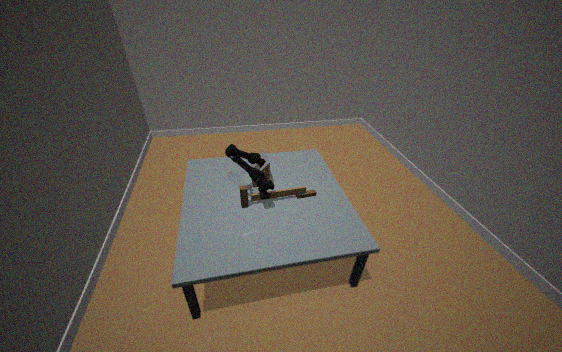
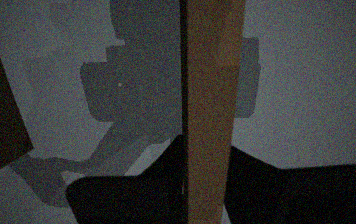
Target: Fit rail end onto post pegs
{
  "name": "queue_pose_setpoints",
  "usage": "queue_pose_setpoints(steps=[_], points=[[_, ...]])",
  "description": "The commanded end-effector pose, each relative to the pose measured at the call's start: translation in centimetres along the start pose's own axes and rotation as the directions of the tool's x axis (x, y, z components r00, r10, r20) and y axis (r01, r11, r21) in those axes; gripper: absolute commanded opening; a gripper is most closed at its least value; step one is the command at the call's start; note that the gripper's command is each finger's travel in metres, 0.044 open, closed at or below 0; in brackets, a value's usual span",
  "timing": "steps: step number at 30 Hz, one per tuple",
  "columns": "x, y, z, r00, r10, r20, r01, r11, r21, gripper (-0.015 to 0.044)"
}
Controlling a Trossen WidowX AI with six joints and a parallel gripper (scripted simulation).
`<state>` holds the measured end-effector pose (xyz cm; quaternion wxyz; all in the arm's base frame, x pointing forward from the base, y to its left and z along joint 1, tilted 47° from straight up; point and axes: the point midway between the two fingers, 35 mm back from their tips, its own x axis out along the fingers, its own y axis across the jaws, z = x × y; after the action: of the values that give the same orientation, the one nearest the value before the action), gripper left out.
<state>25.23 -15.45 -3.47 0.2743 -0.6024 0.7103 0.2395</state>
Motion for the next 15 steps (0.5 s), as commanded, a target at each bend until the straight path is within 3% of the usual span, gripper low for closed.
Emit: queue_pose_setpoints(steps=[1, 15], points=[[-0.1, -0.05, -0.17, 1.0, -0.004, -0.001, 0.004, 1.0, -0.003, 0.0], [-0.08, -0.06, -0.63, 1.0, -0.004, -0.002, 0.004, 1.0, -0.003, 0.0]])
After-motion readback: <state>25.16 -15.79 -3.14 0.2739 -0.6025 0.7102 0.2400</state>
